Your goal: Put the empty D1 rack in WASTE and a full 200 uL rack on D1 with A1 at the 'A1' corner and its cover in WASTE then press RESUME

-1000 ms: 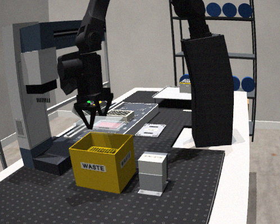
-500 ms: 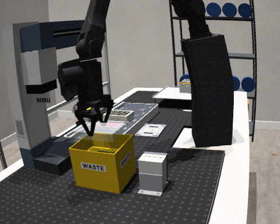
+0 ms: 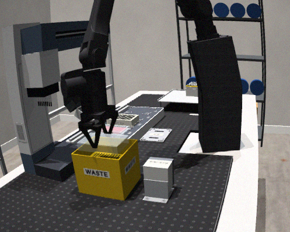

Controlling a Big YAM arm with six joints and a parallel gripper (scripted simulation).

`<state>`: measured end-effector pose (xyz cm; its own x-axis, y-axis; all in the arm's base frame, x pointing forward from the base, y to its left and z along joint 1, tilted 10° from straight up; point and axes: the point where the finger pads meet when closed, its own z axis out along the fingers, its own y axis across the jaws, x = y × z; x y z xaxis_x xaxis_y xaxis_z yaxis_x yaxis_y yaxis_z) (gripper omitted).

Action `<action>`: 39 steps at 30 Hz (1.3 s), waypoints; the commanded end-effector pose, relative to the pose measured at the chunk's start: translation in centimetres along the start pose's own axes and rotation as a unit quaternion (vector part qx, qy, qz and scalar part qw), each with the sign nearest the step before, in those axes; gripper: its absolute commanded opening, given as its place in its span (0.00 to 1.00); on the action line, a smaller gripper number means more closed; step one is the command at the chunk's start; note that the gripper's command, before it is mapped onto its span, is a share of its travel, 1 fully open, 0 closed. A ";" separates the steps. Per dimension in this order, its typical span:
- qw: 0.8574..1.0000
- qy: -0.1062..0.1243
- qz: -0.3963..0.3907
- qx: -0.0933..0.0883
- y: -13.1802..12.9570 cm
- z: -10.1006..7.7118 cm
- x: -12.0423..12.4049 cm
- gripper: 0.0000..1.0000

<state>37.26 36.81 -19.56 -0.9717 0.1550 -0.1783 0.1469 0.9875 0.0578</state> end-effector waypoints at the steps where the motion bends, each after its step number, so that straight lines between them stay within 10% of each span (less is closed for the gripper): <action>1: 1.000 0.002 -0.001 0.004 -0.6 1.6 -0.3 0.00; 39: 1.000 0.003 -0.002 0.005 -0.2 1.4 -0.4 0.00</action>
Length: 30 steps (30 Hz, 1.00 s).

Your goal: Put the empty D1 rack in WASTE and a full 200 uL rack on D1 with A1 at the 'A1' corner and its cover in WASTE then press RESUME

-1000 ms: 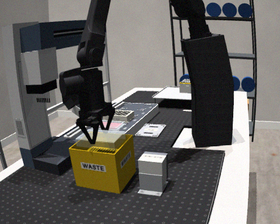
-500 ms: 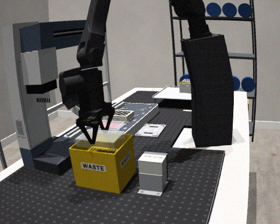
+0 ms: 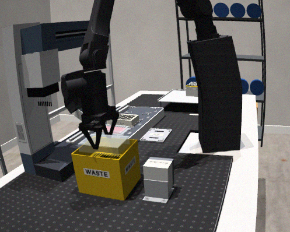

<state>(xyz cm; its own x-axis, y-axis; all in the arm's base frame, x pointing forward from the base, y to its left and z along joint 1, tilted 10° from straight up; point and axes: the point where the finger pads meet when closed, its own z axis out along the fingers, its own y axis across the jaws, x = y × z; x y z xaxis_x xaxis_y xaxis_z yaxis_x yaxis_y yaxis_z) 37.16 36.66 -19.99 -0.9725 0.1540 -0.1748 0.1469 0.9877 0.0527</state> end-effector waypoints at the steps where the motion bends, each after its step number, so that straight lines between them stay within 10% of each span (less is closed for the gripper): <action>1: 1.000 0.001 -0.002 0.002 0.0 1.0 -0.6 0.00; 30: 1.000 0.002 -0.002 0.005 -0.4 1.1 -0.4 0.00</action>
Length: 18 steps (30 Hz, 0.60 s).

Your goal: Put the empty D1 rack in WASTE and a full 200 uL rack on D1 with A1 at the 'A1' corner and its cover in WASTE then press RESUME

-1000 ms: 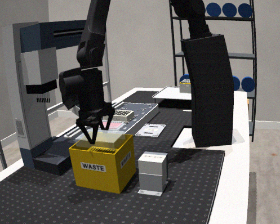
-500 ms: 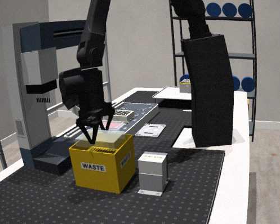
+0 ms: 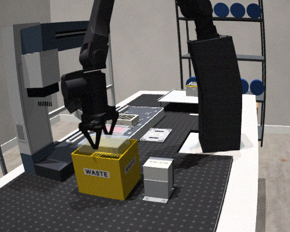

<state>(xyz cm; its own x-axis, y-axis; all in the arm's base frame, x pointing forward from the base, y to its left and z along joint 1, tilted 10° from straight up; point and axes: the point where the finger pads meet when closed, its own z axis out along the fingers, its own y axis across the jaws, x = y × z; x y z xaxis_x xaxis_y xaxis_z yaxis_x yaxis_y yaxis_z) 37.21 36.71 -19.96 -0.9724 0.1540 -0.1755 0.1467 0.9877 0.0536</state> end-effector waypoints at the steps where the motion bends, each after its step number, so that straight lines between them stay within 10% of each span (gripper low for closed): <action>1: 1.000 0.003 -0.002 0.005 -0.4 1.1 -0.4 0.00; 18: 1.000 -0.002 0.000 -0.002 0.0 1.5 -0.8 0.00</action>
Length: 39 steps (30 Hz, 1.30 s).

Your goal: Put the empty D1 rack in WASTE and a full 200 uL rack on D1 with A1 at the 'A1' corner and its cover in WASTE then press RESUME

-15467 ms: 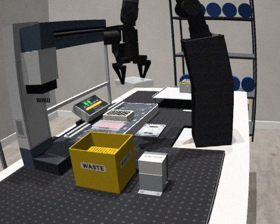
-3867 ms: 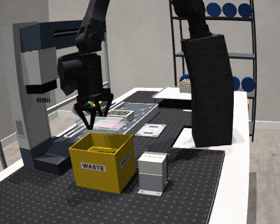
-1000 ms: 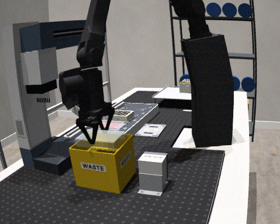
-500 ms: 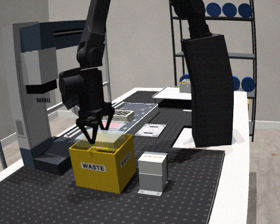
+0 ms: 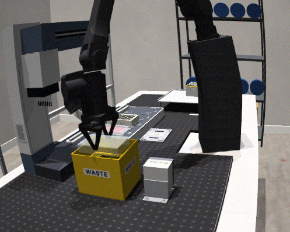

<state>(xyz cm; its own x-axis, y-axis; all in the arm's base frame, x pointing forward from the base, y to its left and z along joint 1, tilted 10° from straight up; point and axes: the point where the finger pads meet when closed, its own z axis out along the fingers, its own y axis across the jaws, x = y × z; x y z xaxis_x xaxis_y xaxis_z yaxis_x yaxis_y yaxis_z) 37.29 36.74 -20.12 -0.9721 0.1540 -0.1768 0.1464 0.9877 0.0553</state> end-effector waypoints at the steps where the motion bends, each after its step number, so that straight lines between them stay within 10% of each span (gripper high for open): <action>1: 1.000 -0.002 0.000 -0.001 0.0 1.4 -0.7 0.00; 39: 1.000 0.000 -0.001 0.001 -0.3 2.1 -0.5 0.00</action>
<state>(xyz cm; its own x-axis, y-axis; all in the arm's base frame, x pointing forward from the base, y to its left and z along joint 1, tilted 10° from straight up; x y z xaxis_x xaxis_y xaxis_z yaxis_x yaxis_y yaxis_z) 37.36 36.70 -20.94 -0.9724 0.1537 -0.1755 0.1464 0.9878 0.0534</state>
